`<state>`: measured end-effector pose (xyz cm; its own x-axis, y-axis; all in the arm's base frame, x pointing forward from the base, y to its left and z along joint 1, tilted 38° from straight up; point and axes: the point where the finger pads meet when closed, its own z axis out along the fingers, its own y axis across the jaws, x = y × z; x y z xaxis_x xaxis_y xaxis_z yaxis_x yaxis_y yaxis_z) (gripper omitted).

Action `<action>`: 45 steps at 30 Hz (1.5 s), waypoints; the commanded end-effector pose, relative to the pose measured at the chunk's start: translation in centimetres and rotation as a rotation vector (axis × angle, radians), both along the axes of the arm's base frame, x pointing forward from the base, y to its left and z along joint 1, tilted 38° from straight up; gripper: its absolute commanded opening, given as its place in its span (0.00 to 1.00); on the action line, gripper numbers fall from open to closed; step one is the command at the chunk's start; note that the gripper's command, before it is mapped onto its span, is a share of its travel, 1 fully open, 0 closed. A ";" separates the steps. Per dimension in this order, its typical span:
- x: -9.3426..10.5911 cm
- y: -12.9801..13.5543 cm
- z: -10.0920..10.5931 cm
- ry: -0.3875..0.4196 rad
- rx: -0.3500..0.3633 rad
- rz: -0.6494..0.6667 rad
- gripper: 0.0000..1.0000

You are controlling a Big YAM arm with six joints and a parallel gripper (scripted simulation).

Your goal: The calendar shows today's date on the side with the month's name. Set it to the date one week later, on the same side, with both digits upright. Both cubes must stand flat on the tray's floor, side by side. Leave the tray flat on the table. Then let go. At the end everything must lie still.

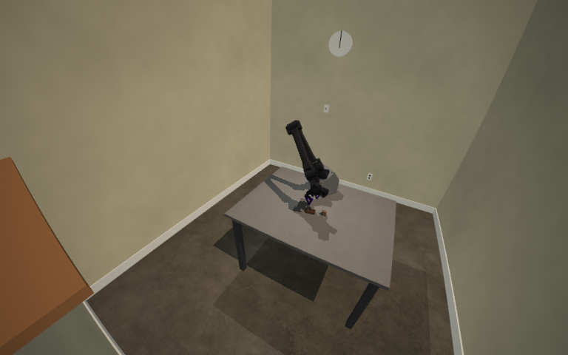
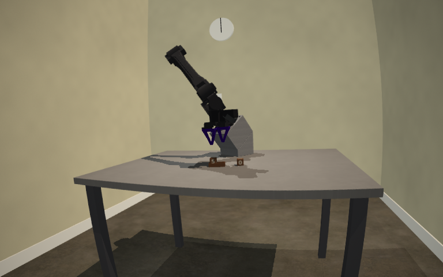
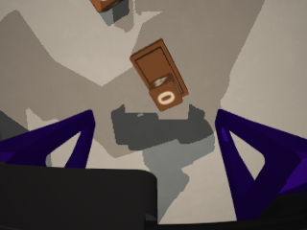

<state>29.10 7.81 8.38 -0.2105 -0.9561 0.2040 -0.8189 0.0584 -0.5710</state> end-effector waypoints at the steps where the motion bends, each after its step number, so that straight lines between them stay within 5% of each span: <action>1: 1.8 1.9 1.6 -0.092 0.113 -0.129 1.00; 45: 1.1 5.6 -1.4 -0.394 0.730 -1.028 1.00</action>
<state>28.77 11.38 5.76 -0.8378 -0.3209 -0.4416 -0.1280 0.9019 -0.4126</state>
